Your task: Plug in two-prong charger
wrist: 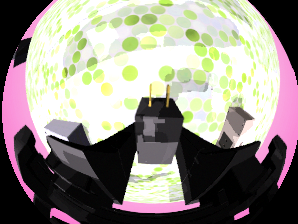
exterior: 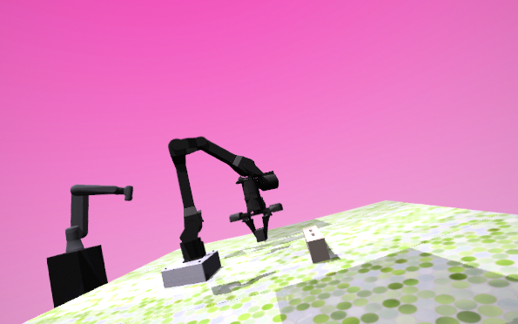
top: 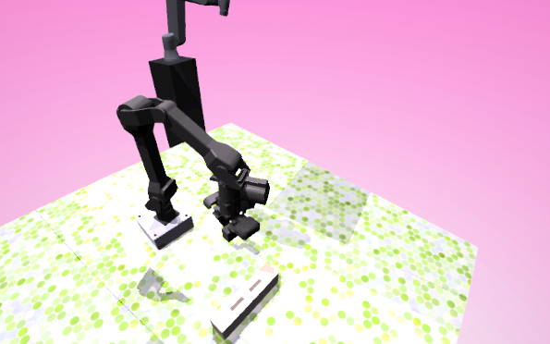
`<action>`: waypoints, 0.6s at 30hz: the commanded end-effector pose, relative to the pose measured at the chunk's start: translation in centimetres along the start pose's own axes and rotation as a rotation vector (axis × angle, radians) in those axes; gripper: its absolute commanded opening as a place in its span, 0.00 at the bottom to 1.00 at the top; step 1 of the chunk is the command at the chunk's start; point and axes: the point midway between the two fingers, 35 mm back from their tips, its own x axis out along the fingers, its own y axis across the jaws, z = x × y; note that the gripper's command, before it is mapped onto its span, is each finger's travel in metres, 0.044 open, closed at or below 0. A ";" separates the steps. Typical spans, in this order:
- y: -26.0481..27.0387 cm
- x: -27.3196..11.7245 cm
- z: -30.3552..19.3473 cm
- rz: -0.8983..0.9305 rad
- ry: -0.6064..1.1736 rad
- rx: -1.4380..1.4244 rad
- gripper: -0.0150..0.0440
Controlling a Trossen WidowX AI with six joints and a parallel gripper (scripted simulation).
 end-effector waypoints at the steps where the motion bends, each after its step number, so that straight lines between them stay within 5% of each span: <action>1: 0.0 -0.6 -0.2 -0.001 0.003 0.004 0.25; 18: -1.7 0.4 -2.4 0.016 -0.001 0.306 0.25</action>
